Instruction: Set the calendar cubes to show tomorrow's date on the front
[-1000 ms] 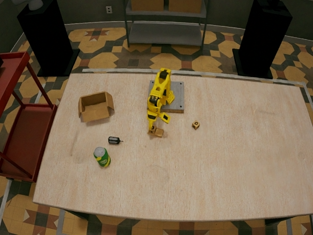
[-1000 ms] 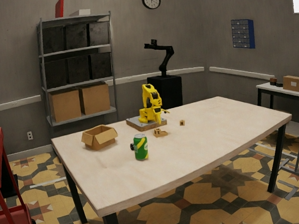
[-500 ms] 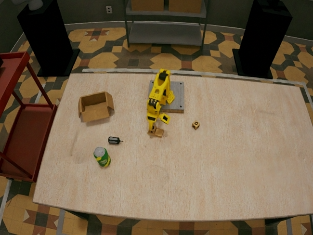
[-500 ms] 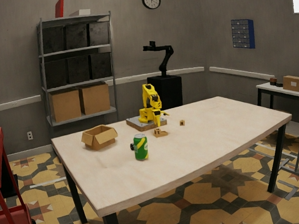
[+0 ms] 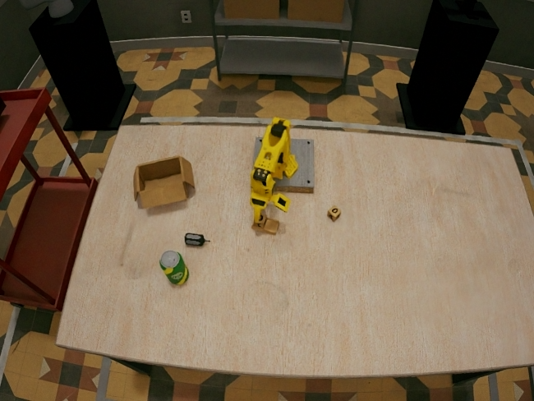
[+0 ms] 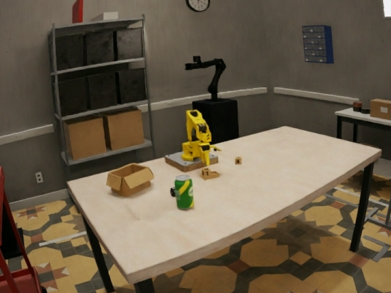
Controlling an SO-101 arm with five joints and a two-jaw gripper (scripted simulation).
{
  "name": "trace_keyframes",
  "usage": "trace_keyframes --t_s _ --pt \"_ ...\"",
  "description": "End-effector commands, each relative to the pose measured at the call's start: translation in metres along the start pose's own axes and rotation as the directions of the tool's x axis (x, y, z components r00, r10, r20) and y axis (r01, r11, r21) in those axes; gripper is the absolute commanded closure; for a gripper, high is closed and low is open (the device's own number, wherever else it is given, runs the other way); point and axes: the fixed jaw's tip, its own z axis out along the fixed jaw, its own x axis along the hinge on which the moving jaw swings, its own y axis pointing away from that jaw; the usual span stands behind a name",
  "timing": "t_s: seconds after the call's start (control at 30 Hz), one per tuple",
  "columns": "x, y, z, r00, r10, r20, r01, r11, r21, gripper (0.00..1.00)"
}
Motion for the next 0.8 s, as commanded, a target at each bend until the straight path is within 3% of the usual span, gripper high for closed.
trace_keyframes --t_s 0.0,0.37,0.77 --pt "0.001 0.003 0.004 1.000 -0.003 0.002 0.003 1.000 -0.019 0.65" --pt "0.001 0.002 0.012 1.000 -0.003 0.002 0.003 1.000 -0.019 0.65" --pt "0.001 0.003 0.031 1.000 -0.003 0.002 0.003 1.000 -0.019 0.65"
